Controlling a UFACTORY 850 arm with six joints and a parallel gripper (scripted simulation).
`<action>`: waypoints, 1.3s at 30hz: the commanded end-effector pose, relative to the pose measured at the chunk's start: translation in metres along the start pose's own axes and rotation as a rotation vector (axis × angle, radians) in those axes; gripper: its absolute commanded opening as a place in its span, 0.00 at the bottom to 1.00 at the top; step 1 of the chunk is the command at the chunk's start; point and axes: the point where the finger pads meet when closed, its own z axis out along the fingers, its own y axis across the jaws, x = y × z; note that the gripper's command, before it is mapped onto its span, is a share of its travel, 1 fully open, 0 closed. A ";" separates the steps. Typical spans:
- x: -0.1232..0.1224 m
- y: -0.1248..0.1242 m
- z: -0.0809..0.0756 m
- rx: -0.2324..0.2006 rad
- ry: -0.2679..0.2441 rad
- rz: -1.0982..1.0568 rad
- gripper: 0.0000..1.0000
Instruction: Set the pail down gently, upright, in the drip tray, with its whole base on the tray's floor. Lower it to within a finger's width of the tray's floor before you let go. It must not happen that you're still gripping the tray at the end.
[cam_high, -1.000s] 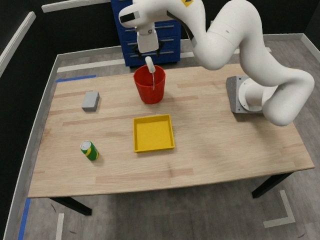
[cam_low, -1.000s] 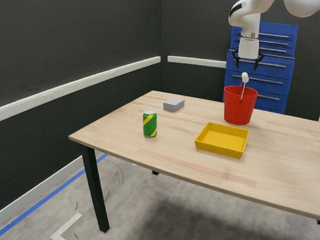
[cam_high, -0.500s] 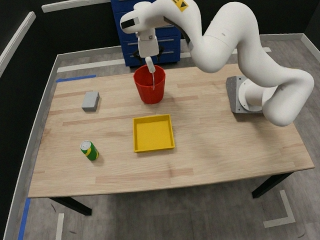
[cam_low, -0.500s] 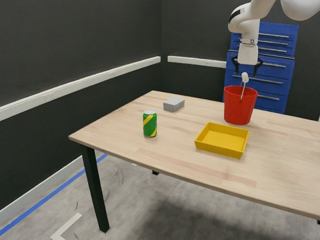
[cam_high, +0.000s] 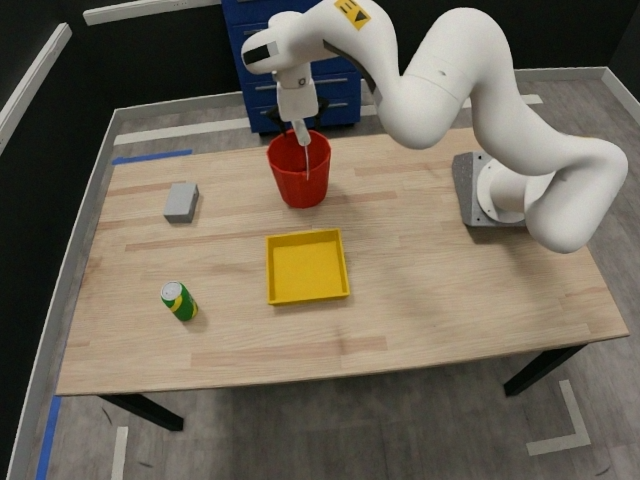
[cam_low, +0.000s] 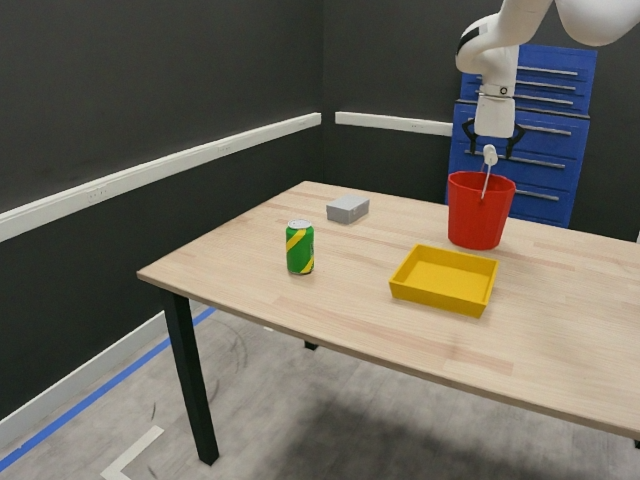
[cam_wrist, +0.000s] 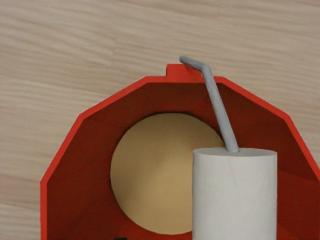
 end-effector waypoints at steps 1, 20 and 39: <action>0.000 -0.001 0.001 0.001 0.001 -0.001 1.00; 0.000 -0.001 0.001 0.001 0.001 -0.001 0.00; 0.000 -0.001 0.001 0.001 0.001 -0.001 0.00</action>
